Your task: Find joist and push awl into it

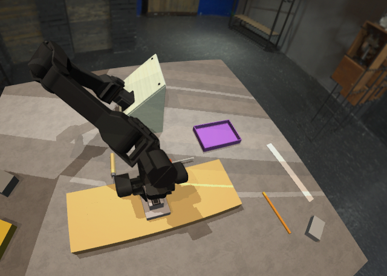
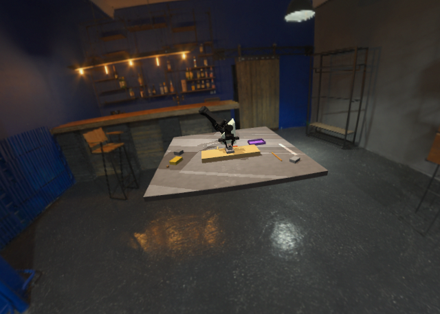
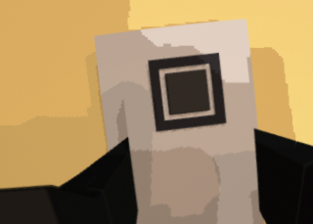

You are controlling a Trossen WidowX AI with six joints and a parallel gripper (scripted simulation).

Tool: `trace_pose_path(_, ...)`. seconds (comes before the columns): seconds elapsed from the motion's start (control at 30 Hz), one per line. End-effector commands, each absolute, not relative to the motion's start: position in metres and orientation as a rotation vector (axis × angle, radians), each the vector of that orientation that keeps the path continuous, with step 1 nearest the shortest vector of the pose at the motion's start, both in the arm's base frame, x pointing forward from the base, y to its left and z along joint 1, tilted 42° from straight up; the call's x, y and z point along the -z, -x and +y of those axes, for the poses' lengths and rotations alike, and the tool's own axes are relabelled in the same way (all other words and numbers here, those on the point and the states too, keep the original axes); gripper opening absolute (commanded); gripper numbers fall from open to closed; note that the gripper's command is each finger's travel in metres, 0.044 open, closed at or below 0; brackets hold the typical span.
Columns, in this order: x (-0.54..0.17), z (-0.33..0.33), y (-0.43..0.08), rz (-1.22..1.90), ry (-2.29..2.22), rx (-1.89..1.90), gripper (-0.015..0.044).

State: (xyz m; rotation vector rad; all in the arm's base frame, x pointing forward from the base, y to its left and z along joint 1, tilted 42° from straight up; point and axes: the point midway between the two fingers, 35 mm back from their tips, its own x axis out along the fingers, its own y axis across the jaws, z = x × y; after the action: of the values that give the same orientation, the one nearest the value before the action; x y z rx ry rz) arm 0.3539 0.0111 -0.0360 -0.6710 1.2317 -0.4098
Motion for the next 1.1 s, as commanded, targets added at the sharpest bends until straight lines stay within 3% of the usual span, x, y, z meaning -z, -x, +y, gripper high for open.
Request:
trace_pose_path(0.0, 0.041, 0.016, -0.353, 1.235, 0.669, 0.406, 0.0)
trace_pose_path(1.07, 0.07, 0.049, -0.35, 1.235, 0.666, 0.404, 0.0)
